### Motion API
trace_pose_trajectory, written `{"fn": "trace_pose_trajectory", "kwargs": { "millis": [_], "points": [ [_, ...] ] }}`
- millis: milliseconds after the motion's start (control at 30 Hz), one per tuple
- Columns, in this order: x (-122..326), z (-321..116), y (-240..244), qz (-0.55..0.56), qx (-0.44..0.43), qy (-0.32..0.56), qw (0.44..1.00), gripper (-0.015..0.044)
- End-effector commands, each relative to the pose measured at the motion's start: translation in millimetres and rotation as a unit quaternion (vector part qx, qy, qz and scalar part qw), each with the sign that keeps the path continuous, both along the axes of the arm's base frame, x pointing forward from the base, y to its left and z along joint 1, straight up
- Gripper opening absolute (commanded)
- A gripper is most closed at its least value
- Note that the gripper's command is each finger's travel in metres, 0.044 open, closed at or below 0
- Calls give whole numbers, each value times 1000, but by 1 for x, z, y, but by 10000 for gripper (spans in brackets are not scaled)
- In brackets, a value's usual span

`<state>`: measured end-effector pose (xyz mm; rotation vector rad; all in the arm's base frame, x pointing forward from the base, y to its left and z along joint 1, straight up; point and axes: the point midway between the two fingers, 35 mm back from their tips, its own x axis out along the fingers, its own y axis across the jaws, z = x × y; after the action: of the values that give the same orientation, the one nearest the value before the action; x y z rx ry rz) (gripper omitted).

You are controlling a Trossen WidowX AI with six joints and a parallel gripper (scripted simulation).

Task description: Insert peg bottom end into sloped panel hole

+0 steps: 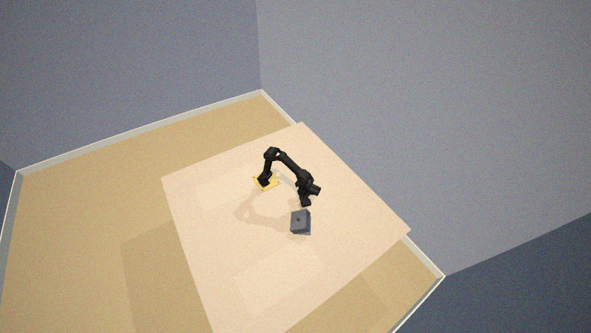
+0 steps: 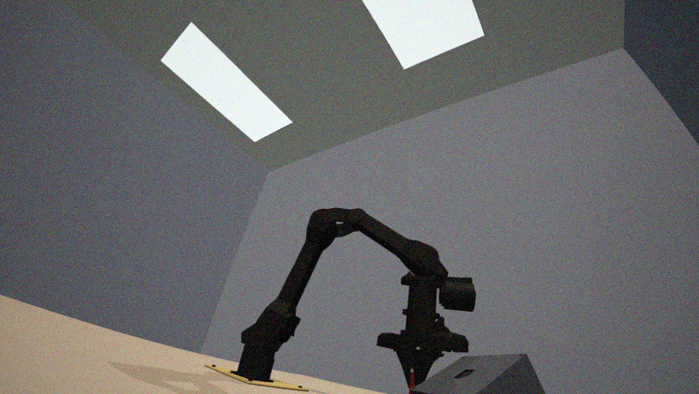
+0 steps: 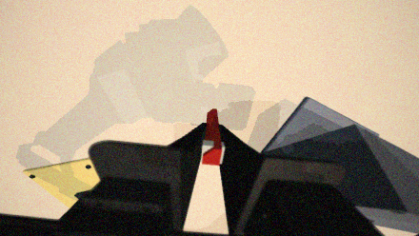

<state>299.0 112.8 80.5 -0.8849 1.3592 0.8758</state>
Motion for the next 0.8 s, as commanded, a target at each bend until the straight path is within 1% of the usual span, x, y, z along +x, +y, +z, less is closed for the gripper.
{"fn": "trace_pose_trajectory", "kwargs": {
  "millis": [0,633,767],
  "points": [
    [2,10,1,-1,0,-2,1000,0],
    [2,74,2,-3,-1,-2,1000,0],
    [1,78,2,-4,-1,-2,1000,0]
  ]
}}
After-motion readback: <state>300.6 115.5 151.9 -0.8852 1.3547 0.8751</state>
